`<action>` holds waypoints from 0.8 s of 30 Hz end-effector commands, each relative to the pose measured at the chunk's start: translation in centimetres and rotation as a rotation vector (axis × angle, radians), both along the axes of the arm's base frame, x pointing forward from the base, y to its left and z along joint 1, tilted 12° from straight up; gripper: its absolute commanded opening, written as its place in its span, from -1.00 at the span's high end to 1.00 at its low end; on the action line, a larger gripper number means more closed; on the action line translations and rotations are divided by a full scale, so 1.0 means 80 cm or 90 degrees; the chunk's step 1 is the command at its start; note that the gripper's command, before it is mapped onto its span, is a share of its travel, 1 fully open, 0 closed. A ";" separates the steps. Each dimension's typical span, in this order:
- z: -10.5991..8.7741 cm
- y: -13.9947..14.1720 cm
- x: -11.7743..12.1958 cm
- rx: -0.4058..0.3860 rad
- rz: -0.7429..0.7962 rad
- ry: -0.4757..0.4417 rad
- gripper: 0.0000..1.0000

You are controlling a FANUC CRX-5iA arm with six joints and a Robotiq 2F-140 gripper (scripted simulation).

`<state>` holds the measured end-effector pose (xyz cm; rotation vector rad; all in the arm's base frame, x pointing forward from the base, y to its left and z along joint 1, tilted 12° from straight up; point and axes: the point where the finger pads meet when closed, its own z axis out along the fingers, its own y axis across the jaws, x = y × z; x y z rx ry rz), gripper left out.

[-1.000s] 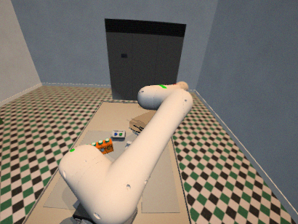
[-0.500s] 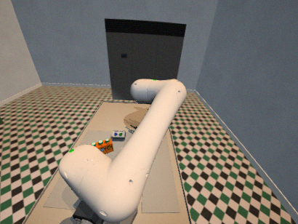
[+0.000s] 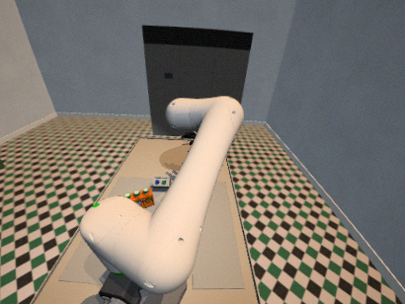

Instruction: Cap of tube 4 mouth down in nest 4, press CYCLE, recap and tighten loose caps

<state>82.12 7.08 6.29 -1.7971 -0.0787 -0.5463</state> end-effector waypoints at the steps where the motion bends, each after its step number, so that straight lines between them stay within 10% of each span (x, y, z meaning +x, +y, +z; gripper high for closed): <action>1: -0.007 0.016 -0.010 -0.012 -0.001 0.045 0.31; 24: -0.053 0.093 -0.094 -0.101 -0.024 0.296 0.31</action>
